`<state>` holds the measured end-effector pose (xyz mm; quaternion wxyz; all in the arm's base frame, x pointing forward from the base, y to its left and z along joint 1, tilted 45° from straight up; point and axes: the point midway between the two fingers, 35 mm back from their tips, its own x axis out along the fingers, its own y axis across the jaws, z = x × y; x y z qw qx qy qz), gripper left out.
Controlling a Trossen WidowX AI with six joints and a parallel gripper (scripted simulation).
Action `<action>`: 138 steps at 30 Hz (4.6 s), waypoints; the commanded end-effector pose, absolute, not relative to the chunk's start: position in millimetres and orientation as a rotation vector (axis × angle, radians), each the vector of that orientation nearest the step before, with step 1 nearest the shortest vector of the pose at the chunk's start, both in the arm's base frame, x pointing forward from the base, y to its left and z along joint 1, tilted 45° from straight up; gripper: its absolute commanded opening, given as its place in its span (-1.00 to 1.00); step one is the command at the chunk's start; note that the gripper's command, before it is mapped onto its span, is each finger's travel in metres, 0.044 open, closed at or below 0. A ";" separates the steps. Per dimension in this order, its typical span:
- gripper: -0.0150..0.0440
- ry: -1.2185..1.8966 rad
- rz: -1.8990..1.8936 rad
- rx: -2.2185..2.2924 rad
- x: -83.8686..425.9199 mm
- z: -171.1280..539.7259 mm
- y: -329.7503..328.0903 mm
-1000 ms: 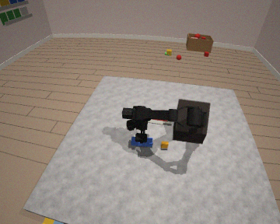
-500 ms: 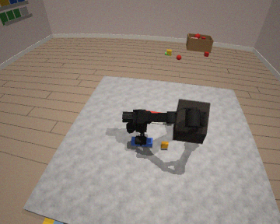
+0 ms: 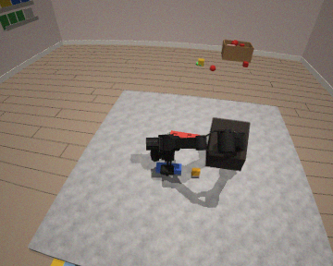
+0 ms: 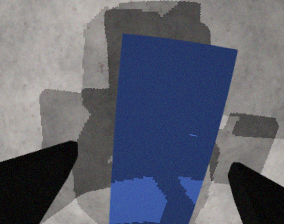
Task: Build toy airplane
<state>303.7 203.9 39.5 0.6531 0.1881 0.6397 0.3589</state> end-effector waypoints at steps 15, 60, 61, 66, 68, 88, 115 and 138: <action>0.15 1.465 0.807 0.429 299.8 30.4 209.4; -0.49 1.467 0.802 0.416 313.3 99.3 137.9; -0.49 1.467 0.802 0.417 313.2 101.6 135.7; -0.49 1.467 0.802 0.422 312.0 113.4 124.9; -0.49 1.467 0.802 0.423 311.3 117.7 121.0; -0.49 1.355 0.950 0.225 319.3 77.4 88.8; -0.49 1.128 1.205 -0.118 314.6 8.3 34.5; -0.49 0.869 1.425 -0.421 290.9 -49.1 -9.4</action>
